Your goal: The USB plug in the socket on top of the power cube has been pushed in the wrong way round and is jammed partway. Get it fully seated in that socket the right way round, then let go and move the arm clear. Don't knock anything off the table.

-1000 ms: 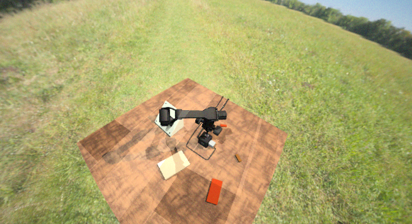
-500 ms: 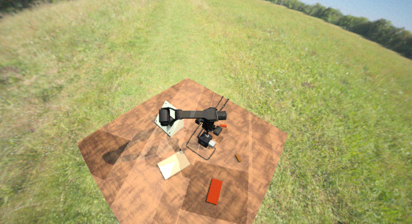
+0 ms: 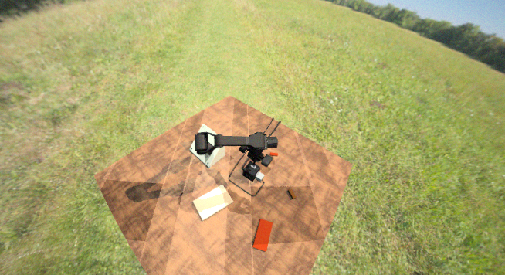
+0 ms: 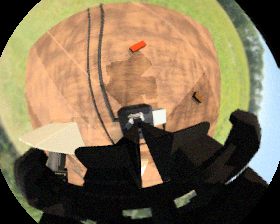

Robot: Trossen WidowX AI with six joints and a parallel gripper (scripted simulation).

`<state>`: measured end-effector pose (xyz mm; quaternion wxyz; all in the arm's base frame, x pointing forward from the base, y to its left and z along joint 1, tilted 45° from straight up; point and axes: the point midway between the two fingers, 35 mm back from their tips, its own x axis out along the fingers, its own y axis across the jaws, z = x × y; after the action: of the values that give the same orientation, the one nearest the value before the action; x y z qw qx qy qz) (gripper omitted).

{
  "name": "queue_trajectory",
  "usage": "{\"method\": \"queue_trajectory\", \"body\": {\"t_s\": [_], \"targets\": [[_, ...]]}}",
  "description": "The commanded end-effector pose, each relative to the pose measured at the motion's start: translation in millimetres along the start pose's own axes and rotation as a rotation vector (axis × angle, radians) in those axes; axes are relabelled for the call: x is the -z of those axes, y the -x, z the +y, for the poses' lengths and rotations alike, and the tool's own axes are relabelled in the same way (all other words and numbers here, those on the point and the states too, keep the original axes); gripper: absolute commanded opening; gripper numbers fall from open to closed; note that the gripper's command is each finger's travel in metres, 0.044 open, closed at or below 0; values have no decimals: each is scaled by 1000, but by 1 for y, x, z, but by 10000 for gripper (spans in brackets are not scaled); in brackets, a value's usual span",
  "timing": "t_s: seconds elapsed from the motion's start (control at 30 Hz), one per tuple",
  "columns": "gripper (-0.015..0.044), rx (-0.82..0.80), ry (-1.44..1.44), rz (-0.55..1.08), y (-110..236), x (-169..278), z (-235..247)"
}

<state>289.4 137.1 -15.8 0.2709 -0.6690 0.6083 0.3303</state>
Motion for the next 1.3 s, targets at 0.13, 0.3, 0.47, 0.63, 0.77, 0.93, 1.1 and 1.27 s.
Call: {"method": "queue_trajectory", "body": {"t_s": [0.13,0.3,0.47,0.63,0.77,0.93,1.1,1.27], "targets": [[0,-2,5,-5,-1,0,1],[0,-2,5,-5,-2,0,1],[0,-2,5,-5,-2,0,1],[0,-2,5,-5,-3,0,1],[0,-2,5,-5,-3,0,1],[0,-2,5,-5,-4,0,1],[0,-2,5,-5,-5,0,1],[0,-2,5,-5,-5,0,1]]}}
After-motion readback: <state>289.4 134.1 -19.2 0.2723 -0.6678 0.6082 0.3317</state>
